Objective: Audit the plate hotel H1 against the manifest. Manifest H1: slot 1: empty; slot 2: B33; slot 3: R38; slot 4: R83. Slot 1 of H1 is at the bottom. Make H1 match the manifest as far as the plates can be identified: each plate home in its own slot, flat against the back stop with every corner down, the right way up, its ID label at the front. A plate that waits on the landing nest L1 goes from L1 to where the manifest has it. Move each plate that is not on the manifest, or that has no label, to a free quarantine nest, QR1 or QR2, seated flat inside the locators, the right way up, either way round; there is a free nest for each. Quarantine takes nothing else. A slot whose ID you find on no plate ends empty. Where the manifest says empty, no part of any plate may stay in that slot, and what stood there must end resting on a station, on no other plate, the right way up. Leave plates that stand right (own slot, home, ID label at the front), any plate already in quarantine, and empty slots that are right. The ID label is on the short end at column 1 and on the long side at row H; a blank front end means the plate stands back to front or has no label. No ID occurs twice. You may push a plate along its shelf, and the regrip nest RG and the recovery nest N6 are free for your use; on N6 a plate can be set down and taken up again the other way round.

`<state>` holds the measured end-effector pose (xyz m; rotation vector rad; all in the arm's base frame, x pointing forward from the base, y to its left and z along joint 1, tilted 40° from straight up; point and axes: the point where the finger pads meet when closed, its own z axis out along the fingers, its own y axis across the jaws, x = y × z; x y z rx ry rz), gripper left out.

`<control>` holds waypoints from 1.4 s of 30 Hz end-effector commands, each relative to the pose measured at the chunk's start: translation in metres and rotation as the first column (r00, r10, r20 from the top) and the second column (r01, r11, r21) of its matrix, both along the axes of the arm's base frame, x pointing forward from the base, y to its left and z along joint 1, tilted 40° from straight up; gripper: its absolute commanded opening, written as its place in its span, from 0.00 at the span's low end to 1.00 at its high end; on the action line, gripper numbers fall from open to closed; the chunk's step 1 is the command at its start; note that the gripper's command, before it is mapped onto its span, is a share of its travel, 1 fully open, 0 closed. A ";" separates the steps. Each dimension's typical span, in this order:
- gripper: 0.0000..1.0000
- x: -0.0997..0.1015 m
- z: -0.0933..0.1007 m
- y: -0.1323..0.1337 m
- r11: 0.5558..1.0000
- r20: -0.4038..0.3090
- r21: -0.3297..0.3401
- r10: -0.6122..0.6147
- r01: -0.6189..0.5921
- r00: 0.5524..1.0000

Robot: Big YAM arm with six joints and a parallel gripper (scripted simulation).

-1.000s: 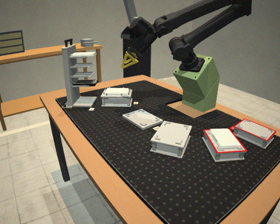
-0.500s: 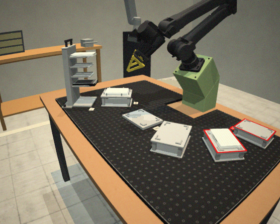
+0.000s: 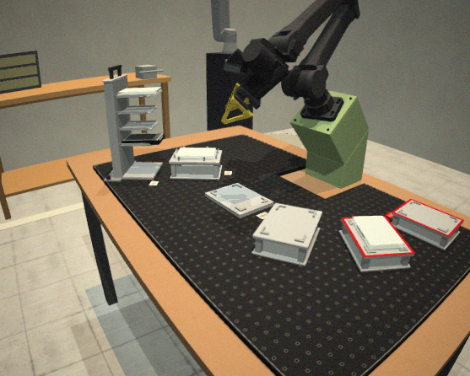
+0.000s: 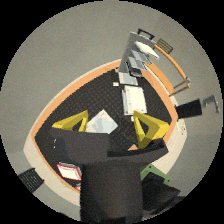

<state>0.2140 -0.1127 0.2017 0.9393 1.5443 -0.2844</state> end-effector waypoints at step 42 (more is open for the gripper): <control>1.00 0.017 0.003 0.066 0.994 0.118 0.050 0.090 -0.096 0.989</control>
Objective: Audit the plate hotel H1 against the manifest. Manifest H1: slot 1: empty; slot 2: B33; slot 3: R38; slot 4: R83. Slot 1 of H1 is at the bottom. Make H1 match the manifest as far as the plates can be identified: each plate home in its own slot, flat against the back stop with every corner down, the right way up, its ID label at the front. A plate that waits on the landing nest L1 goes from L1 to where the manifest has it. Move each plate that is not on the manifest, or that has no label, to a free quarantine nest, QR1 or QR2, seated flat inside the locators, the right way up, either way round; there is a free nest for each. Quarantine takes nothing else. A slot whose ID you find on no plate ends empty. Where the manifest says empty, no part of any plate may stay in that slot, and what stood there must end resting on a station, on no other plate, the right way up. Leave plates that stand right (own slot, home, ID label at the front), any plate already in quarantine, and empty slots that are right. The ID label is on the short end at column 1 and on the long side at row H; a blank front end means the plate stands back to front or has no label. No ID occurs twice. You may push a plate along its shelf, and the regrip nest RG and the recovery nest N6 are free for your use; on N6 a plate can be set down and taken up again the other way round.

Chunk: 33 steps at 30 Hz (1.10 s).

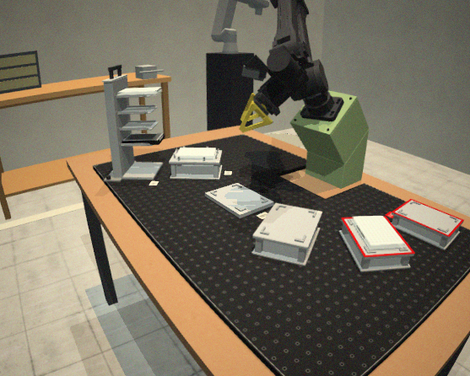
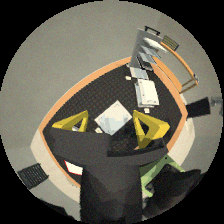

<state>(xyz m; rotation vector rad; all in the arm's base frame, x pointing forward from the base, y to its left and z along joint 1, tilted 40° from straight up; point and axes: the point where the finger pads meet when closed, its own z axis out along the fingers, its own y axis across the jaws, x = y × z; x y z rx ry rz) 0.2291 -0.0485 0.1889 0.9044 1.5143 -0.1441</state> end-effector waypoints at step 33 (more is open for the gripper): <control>1.00 -0.013 0.020 -0.047 1.000 -0.004 -0.006 0.007 -0.007 1.000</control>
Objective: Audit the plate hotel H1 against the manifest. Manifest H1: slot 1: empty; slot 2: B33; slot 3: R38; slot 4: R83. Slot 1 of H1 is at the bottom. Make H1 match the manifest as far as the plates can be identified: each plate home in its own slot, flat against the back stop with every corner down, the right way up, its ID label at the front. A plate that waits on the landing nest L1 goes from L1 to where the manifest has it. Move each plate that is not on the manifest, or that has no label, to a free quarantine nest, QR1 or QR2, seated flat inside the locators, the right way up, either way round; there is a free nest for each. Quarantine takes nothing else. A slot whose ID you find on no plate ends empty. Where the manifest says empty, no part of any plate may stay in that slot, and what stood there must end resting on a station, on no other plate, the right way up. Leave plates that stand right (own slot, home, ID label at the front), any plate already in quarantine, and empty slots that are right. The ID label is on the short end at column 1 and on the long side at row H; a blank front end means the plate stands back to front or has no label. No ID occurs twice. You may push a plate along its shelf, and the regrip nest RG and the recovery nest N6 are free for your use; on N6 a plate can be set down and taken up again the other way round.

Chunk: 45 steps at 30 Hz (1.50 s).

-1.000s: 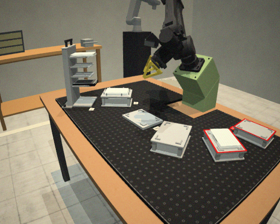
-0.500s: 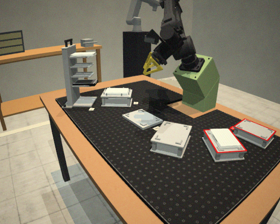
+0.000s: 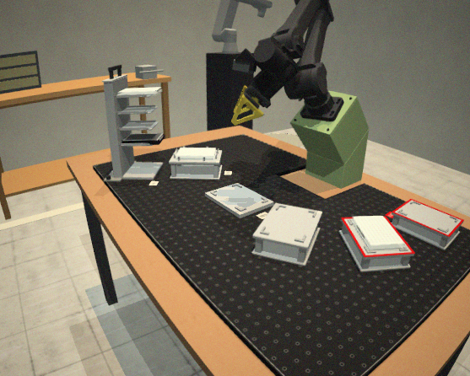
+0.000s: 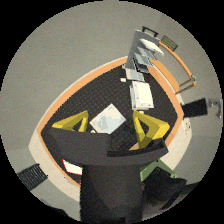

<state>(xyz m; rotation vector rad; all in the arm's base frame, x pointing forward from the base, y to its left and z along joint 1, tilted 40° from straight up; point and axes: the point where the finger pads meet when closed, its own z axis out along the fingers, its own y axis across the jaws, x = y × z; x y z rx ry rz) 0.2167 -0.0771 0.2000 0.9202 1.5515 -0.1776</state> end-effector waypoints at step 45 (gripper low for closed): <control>1.00 -0.012 0.018 -0.089 0.999 0.057 -0.034 0.016 -0.014 0.998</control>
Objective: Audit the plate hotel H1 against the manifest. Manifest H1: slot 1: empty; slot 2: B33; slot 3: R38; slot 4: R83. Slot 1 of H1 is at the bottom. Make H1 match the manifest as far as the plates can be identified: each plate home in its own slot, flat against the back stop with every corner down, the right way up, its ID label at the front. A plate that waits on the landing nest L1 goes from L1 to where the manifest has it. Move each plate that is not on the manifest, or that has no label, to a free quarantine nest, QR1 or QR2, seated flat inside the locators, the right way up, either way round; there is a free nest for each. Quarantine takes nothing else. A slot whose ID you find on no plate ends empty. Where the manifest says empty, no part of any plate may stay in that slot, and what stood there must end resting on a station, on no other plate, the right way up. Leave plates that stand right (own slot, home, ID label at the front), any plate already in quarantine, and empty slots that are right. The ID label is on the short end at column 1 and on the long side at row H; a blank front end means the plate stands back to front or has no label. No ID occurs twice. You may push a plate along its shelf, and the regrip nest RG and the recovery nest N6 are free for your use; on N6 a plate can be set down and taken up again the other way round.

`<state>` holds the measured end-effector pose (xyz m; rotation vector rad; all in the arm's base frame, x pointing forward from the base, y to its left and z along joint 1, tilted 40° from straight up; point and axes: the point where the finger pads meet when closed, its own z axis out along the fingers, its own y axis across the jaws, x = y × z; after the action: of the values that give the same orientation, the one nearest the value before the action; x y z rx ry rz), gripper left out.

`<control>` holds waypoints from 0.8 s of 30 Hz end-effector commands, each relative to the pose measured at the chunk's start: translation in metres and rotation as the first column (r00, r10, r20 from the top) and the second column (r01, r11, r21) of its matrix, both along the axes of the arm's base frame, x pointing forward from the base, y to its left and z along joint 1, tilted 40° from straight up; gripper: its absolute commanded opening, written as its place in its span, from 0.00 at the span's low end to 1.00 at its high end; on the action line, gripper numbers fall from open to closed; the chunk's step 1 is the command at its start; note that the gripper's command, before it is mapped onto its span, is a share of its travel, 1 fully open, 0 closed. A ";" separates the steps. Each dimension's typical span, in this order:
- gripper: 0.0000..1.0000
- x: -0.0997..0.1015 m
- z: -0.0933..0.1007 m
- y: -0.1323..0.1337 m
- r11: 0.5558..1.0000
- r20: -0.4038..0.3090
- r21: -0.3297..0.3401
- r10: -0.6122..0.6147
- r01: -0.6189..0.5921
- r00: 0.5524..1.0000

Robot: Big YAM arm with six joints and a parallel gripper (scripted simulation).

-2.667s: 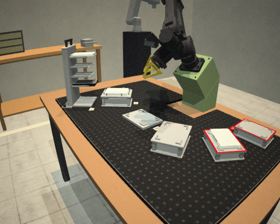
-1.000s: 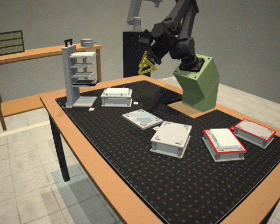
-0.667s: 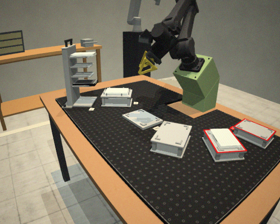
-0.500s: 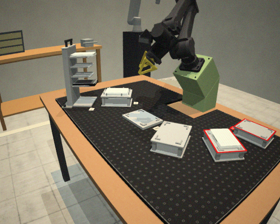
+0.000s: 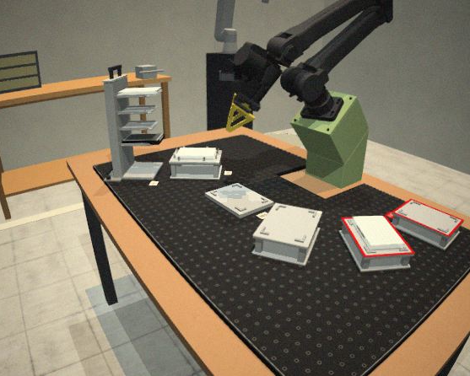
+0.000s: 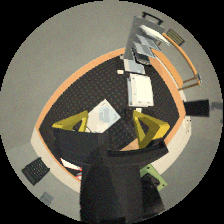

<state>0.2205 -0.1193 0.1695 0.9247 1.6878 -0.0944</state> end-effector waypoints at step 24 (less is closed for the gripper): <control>1.00 -0.034 0.065 -0.114 0.985 0.159 -0.156 -0.053 0.078 0.986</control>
<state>0.1878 -0.2208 0.1996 0.9048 1.5180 -0.1266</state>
